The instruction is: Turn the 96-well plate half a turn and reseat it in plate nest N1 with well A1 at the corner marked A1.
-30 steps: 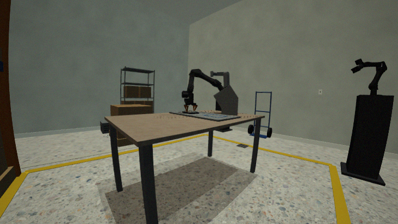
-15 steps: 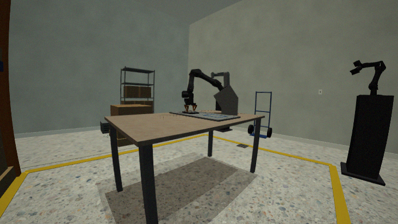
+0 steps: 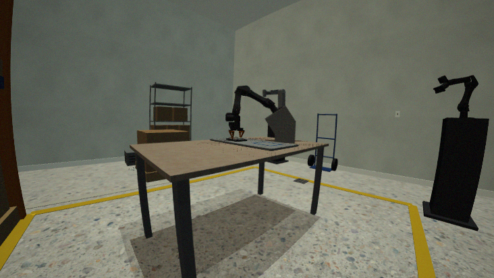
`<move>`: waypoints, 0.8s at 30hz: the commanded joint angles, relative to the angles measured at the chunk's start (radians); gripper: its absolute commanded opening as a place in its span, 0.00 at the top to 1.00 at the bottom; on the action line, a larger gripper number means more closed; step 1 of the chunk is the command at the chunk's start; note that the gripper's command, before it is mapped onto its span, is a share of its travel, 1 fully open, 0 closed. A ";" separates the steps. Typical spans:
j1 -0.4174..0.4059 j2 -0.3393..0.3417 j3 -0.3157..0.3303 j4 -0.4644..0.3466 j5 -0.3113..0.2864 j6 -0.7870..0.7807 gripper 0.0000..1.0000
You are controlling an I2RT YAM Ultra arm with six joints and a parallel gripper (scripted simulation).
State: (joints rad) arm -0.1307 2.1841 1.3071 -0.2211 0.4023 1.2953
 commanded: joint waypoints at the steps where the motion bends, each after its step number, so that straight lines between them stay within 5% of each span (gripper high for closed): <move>1: 0.004 -0.008 0.003 -0.001 0.003 -0.002 1.00; 24: 0.030 -0.088 -0.026 -0.063 0.015 0.024 1.00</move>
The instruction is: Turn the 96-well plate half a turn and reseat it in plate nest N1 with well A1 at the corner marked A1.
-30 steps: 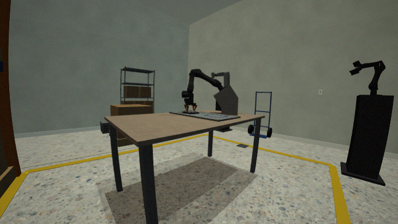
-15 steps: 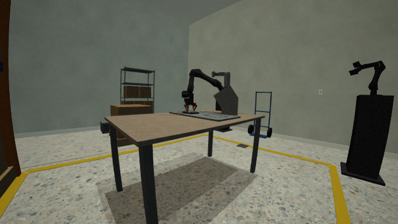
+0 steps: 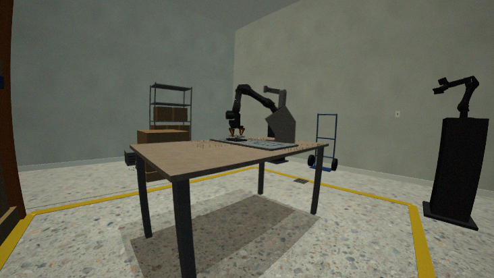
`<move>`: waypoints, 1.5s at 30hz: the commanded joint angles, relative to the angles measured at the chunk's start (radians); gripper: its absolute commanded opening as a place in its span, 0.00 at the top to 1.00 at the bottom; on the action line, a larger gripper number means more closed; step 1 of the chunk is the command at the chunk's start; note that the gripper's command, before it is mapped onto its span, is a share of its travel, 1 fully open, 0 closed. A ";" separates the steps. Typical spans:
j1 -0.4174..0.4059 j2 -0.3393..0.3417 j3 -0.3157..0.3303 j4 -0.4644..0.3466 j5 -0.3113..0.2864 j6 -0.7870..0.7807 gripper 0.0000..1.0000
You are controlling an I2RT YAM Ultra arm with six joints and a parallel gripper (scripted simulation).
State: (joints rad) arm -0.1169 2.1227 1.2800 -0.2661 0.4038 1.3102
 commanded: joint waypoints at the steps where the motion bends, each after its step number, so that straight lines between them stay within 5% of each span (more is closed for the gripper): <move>1: 0.018 -0.031 0.000 -0.022 0.015 0.011 1.00; 45: 0.075 -0.176 -0.023 -0.167 0.039 0.067 1.00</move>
